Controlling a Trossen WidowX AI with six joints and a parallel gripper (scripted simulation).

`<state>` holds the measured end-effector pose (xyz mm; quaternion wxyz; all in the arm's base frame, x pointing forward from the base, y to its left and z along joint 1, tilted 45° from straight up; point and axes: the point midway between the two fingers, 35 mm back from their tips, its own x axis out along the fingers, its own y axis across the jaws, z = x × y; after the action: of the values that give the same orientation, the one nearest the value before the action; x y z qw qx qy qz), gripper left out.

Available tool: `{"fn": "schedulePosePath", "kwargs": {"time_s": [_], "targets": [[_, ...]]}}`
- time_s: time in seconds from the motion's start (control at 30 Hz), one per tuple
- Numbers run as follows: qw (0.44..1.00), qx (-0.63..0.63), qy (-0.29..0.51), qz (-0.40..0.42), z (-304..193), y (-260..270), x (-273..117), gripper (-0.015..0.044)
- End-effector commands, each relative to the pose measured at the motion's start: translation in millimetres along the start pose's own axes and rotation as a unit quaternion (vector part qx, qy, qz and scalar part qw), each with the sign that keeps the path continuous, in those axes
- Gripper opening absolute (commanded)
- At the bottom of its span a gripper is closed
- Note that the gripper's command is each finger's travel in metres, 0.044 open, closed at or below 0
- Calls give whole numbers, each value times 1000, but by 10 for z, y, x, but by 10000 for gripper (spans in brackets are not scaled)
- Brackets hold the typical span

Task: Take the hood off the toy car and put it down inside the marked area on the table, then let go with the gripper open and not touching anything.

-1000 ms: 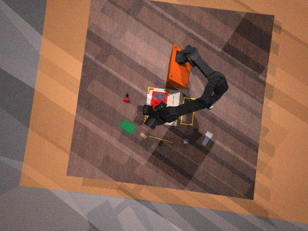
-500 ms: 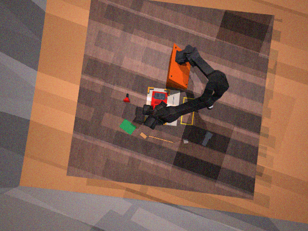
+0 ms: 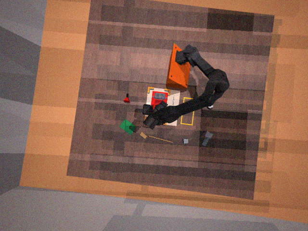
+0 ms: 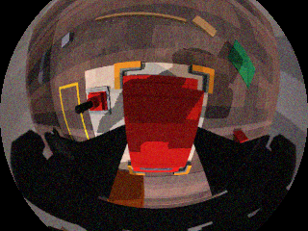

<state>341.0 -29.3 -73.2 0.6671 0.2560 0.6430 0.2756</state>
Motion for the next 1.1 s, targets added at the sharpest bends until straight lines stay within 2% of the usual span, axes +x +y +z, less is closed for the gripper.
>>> {"fn": "schedulePosePath", "kwargs": {"time_s": [0.0,0.23,0.4,1.07], "targets": [[1000,-4,-4,-4,35,-11,-105,0],[1000,-4,-4,-5,29,-11,-463,0],[1000,2,-2,-2,16,45,-397,0],[1000,1,-3,-10,57,945,-458,0]]}}
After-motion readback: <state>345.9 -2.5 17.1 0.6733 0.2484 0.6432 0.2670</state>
